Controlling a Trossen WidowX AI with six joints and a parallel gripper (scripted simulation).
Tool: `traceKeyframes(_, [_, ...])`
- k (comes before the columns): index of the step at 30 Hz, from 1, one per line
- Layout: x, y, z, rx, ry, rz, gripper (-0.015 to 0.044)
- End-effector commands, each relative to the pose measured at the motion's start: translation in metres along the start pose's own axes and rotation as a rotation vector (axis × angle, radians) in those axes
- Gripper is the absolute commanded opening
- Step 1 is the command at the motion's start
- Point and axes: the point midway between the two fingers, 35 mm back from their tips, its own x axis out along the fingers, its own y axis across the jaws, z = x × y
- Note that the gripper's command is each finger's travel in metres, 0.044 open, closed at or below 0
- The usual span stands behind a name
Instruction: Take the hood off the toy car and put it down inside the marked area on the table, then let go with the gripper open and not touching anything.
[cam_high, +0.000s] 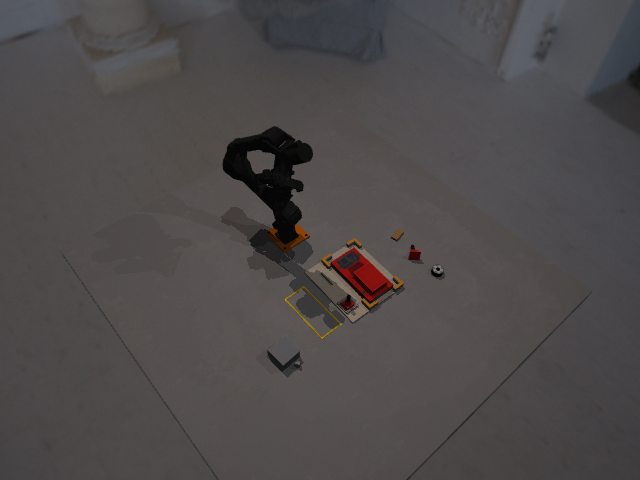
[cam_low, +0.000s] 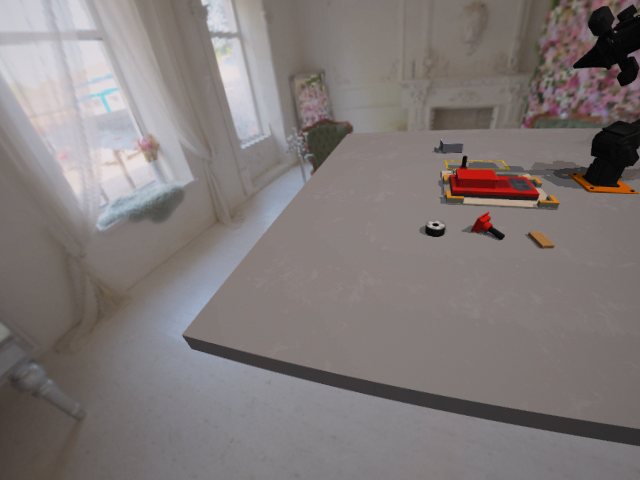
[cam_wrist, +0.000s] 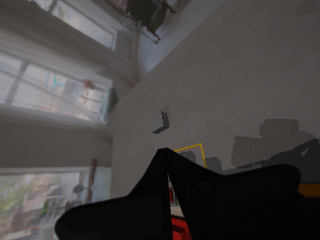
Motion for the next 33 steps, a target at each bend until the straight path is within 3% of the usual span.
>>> traceKeyframes(1, [0.000,0.001,-0.001,-0.008,0.003,-0.002,0.0026])
traceKeyframes(17, [0.029,0.068,-0.099,-0.634,0.327,-0.153,0.0440])
traceKeyframes(33, [0.075,0.096,-0.223,-1.233,0.779,-0.185,0.0440])
